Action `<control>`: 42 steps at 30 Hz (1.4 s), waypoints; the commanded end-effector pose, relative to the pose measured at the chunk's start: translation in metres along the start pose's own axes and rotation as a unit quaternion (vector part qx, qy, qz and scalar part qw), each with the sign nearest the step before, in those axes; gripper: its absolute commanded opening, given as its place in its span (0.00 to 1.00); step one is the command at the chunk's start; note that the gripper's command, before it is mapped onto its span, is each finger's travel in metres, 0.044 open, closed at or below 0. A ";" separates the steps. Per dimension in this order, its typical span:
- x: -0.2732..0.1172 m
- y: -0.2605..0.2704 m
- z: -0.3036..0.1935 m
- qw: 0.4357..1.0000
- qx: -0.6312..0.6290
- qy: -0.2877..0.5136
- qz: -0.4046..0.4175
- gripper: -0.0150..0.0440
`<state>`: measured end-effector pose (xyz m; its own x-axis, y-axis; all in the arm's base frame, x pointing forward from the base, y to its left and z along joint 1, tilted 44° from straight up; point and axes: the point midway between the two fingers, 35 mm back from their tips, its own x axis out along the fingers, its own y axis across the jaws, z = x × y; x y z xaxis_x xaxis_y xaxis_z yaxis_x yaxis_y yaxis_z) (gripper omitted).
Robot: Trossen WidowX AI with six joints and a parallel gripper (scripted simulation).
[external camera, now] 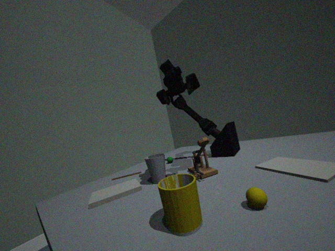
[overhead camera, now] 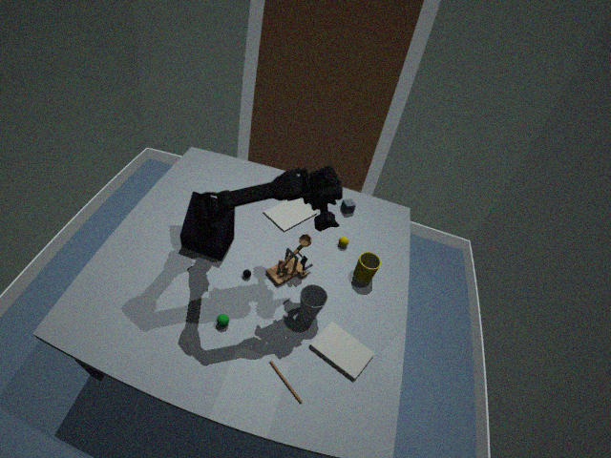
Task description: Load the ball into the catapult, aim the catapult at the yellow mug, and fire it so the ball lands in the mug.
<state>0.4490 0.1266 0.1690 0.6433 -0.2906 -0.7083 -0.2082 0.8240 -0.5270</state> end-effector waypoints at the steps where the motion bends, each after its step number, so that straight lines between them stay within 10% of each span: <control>1: 0.017 0.002 -0.025 0.998 -0.042 0.054 -0.005 1.00; 34: 0.062 -0.009 -0.193 0.859 -0.315 0.401 0.048 1.00; 42: 0.062 -0.009 -0.193 0.859 -0.315 0.401 0.048 0.64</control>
<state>0.3498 0.0082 0.0390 -0.0588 -0.6828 -0.7283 -0.7463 0.5146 -0.4222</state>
